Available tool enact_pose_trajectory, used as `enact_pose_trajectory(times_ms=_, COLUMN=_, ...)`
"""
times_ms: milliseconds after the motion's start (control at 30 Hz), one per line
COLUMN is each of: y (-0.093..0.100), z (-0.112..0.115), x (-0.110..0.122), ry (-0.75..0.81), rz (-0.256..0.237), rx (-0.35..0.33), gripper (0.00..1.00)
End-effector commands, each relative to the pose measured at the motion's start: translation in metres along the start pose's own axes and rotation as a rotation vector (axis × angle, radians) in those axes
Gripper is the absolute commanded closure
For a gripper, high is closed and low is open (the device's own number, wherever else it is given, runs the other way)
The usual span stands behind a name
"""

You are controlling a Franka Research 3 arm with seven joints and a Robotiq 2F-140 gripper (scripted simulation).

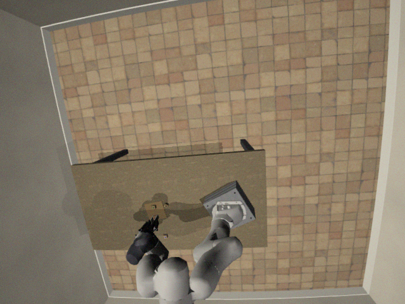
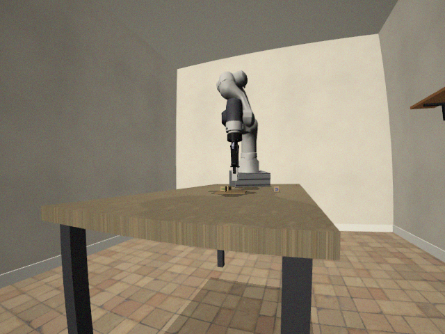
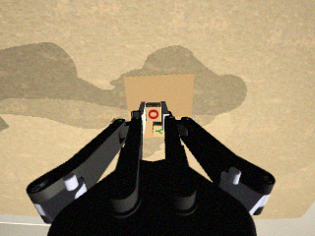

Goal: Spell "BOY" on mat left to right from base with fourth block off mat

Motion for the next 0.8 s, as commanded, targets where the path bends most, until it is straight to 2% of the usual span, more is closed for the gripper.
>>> enact_pose_trajectory(times_ms=0, y=0.012, z=0.001, x=-0.005, ry=0.038, rz=-0.022, rx=0.002, gripper=0.87)
enact_pose_trajectory(times_ms=167, y=0.030, z=0.002, x=-0.005, ry=0.038, rz=-0.022, rx=0.002, gripper=0.87)
enact_pose_trajectory(times_ms=433, y=0.045, z=0.002, x=-0.005, ry=0.038, rz=-0.022, rx=0.002, gripper=0.87)
enact_pose_trajectory(times_ms=767, y=0.049, z=0.002, x=-0.004, ry=0.038, rz=-0.022, rx=0.002, gripper=0.87)
Point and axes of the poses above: the point where the finger pads meet when closed, its own y axis back along the fingers, its own x axis across the jaws, z = x × y, the point moved 7 cm from there along y, back along the fingers, and after that the axes turned 5 degrees about y, right-handed, at the moved point
